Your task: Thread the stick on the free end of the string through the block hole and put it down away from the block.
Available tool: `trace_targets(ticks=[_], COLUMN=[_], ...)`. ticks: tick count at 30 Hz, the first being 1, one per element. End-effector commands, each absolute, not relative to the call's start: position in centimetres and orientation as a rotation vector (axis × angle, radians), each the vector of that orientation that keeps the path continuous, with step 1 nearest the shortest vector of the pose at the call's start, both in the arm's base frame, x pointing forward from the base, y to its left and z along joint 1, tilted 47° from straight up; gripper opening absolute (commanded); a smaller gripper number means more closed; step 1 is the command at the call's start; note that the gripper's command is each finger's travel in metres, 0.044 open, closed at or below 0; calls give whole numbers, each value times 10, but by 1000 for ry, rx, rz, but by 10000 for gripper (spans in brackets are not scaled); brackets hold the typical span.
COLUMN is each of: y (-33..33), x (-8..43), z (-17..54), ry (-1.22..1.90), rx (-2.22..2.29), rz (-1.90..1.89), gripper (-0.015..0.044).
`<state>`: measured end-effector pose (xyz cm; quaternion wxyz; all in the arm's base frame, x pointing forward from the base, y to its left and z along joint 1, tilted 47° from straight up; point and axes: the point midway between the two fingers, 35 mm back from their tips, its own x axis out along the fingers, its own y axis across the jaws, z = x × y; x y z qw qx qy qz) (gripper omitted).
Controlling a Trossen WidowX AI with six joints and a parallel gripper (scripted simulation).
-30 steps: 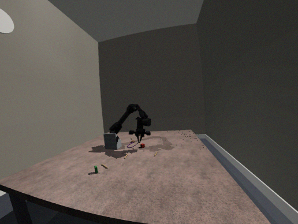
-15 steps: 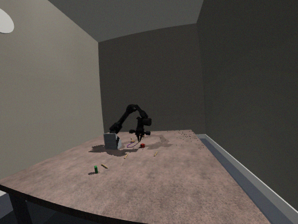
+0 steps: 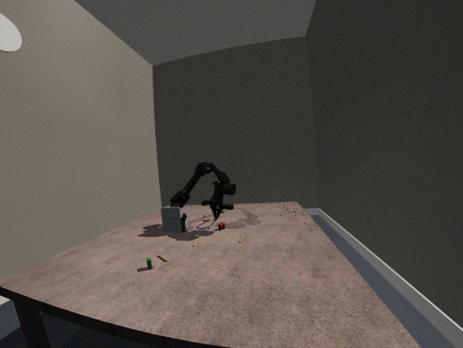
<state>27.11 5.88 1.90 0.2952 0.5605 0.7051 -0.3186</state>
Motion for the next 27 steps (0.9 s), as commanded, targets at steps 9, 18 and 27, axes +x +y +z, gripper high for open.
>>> trace_targets(ticks=[9,18,27], y=[67,74,81], x=[262,256,248], z=[29,36,43], ry=[1846,1815,1775], rx=[1542,1584,1625], rz=[-1011,-1137,-1263], gripper=[0,0,0])
